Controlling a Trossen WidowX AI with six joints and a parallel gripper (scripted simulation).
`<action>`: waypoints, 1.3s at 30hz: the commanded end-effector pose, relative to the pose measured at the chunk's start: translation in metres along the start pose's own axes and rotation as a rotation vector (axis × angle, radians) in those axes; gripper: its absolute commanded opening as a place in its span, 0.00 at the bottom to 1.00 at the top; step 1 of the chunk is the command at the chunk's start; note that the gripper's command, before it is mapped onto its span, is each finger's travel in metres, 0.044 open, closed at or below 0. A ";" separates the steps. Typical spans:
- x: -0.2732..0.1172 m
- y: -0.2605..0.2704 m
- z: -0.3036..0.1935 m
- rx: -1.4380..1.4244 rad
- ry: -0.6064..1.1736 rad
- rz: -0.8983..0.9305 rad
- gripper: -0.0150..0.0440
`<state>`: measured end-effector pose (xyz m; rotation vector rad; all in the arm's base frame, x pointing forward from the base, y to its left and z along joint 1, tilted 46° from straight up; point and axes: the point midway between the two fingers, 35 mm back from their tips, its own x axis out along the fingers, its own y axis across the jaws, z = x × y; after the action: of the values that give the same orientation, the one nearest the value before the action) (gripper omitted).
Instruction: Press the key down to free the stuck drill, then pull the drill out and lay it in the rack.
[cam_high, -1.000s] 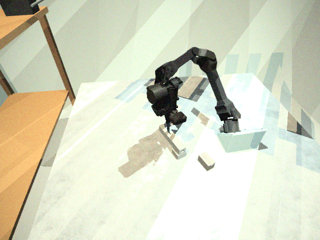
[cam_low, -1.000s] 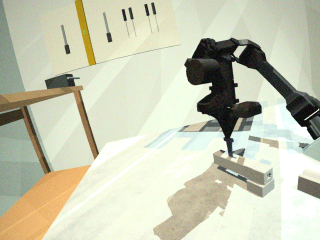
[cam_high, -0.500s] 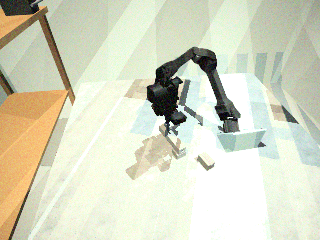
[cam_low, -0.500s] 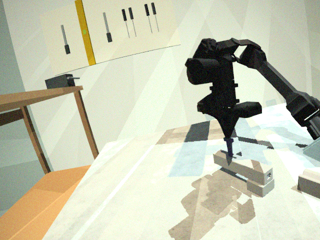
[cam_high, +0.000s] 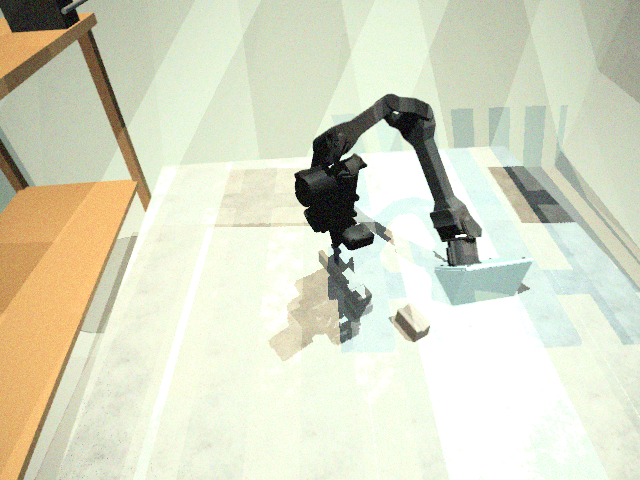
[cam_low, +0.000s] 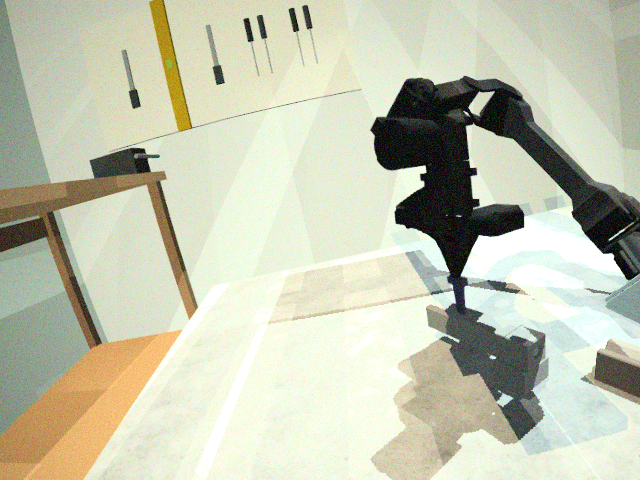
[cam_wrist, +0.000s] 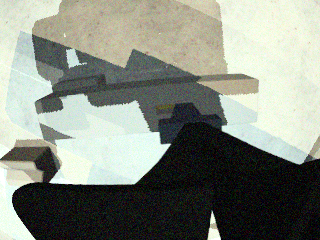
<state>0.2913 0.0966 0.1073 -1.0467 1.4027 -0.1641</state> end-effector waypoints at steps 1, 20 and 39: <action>0.024 -0.004 -0.008 0.001 0.066 -0.008 0.25; 0.030 -0.005 -0.008 0.001 0.066 -0.008 0.25; -0.028 0.033 0.007 -0.359 0.014 -0.004 1.00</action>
<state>0.2820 0.1291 0.1347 -1.1691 1.4203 -0.0727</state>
